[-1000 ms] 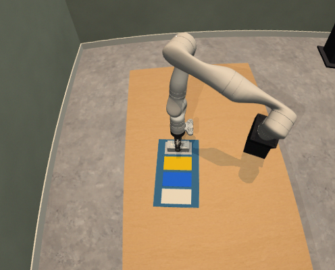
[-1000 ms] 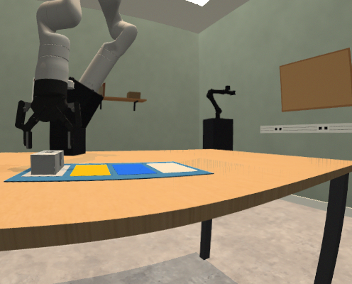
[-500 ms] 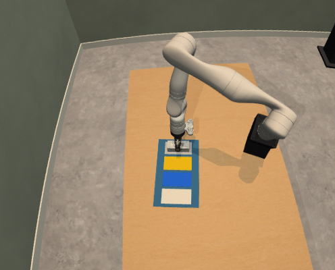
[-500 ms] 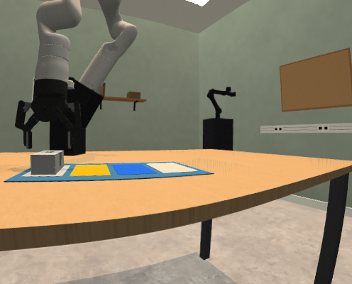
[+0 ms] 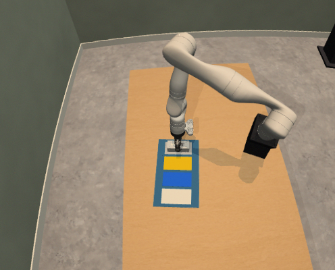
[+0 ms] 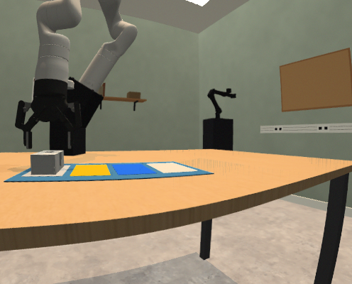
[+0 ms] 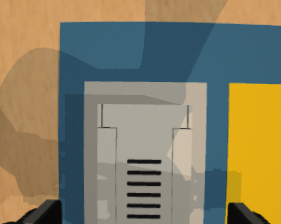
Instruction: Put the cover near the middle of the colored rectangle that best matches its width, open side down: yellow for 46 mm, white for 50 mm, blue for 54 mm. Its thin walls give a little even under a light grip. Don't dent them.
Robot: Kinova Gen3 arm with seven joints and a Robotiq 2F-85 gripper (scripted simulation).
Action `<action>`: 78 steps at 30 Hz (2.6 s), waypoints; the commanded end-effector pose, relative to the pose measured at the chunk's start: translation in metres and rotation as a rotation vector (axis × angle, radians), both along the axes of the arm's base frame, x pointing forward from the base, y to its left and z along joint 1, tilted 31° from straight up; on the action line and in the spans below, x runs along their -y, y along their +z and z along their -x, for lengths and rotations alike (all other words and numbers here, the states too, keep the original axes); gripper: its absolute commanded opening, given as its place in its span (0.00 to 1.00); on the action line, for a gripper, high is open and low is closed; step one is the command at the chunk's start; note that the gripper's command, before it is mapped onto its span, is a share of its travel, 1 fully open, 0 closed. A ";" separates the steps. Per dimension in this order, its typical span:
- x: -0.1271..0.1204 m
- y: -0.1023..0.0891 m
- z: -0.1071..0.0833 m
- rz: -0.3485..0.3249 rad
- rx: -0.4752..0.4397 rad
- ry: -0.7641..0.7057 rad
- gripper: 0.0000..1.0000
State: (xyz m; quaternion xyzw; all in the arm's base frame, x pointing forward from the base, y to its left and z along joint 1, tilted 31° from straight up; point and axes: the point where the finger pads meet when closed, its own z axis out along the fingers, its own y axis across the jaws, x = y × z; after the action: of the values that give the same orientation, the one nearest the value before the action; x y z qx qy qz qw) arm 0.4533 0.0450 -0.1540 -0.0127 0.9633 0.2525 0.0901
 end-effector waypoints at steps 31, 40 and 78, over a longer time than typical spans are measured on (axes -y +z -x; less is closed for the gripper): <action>-0.007 -0.014 -0.004 0.001 0.001 -0.001 1.00; -0.010 -0.019 -0.005 0.001 0.001 -0.001 1.00; -0.014 -0.025 -0.006 0.001 0.001 -0.001 1.00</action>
State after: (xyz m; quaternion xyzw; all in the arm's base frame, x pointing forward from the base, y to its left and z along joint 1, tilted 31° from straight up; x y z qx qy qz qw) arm 0.4590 0.0593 -0.1797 -0.0127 0.9633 0.2525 0.0900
